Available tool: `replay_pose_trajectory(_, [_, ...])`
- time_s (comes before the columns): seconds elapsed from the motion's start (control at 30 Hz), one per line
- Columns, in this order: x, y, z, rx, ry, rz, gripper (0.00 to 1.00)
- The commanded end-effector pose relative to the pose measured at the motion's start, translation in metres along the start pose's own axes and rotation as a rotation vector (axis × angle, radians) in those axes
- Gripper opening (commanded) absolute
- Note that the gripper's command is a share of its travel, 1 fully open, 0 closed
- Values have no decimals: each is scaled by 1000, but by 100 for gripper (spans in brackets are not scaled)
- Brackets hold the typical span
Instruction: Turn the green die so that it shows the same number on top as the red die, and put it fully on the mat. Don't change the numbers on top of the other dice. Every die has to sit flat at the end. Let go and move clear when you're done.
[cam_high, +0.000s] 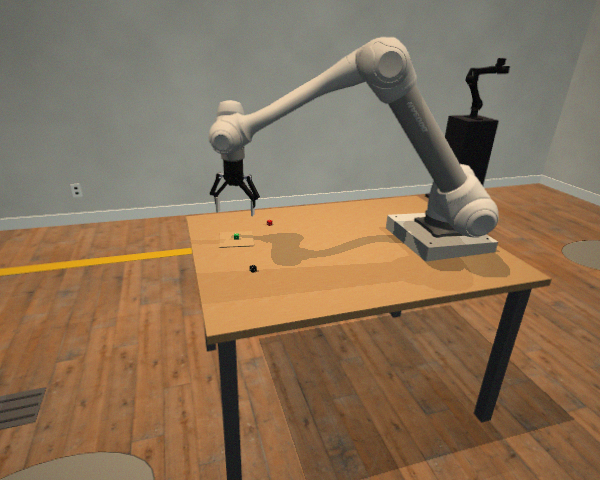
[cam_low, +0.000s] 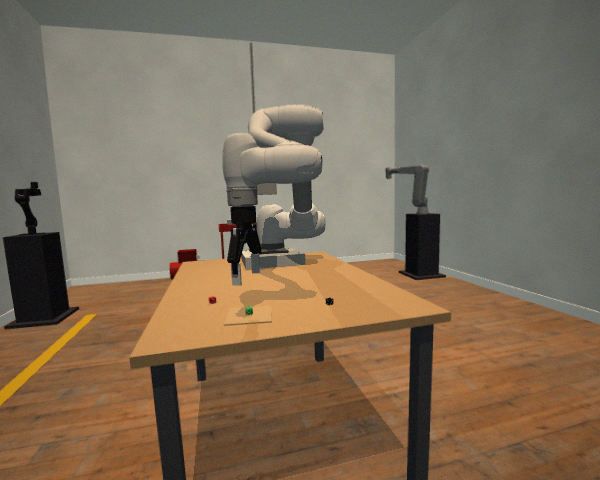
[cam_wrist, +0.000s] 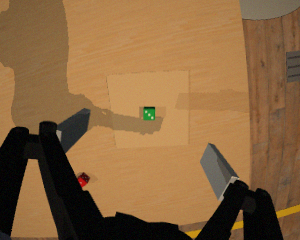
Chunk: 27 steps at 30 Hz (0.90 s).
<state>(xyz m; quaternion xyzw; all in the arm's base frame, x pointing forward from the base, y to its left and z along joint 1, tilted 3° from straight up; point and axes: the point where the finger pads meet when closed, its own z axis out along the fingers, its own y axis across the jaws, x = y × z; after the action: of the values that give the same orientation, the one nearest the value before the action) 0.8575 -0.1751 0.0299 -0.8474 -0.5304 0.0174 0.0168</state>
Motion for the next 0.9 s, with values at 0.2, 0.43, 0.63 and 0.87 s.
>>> replay_pose_trajectory(0.2, [0, 0, 2, -1, -3, 431, 100])
replay_pose_trajectory(0.43, [0, 0, 3, -2, -3, 701, 100])
replay_pose_trajectory(0.63, [0, 0, 4, -2, -2, 963, 100])
replay_pose_trajectory(0.87, [0, 0, 5, -3, -2, 1266, 100])
